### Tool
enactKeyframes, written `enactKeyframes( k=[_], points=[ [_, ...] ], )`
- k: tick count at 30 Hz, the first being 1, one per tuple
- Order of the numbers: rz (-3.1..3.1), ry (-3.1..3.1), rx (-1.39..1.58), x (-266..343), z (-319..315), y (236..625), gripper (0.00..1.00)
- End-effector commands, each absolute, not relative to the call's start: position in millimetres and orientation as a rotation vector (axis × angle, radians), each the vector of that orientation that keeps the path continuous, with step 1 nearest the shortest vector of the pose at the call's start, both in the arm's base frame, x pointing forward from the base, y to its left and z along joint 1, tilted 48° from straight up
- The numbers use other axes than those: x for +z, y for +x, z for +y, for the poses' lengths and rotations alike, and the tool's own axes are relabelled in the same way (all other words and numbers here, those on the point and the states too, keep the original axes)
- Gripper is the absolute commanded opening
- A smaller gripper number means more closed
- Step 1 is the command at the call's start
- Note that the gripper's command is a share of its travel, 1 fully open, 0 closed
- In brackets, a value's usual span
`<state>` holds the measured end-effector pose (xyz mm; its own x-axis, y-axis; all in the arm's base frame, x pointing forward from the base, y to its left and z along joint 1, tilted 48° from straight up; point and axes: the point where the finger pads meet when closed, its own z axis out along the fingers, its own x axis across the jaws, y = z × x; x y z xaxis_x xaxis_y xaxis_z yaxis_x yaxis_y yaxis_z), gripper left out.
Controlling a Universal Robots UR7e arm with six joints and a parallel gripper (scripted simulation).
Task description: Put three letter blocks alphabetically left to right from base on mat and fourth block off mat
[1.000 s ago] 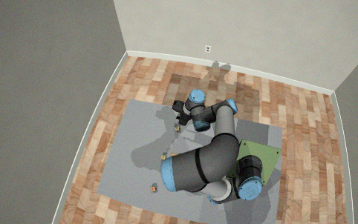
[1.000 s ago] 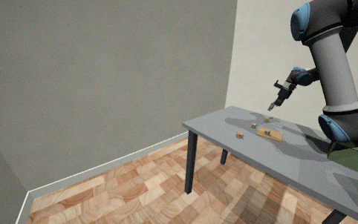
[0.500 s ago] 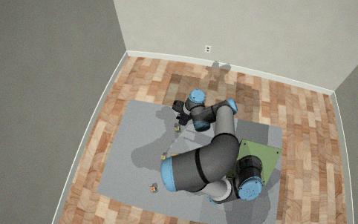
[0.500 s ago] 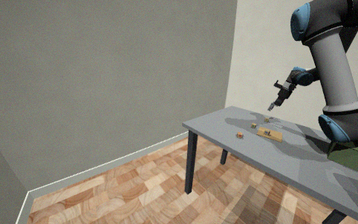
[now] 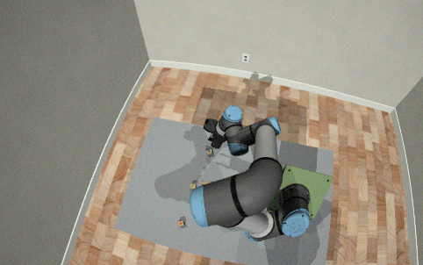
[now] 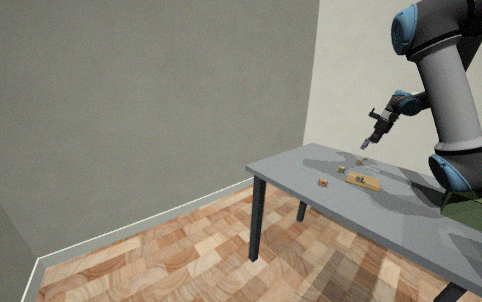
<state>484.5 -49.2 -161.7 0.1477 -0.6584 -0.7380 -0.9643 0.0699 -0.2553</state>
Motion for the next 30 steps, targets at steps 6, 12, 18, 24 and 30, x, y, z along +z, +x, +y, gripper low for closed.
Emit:
enactKeyframes(
  k=[6,12,18,24,30],
  points=[
    [1.585,-1.662,0.505,-160.9,-49.7,484.8,1.00],
    [1.588,-1.666,0.516,-152.4,-46.7,484.1,1.00],
    [1.596,-1.678,0.546,-129.4,-37.8,481.3,1.00],
    [1.613,-1.701,0.605,-84.8,-16.8,471.4,1.00],
    [1.627,-1.721,0.652,-50.4,2.8,459.2,1.00]
  ],
)
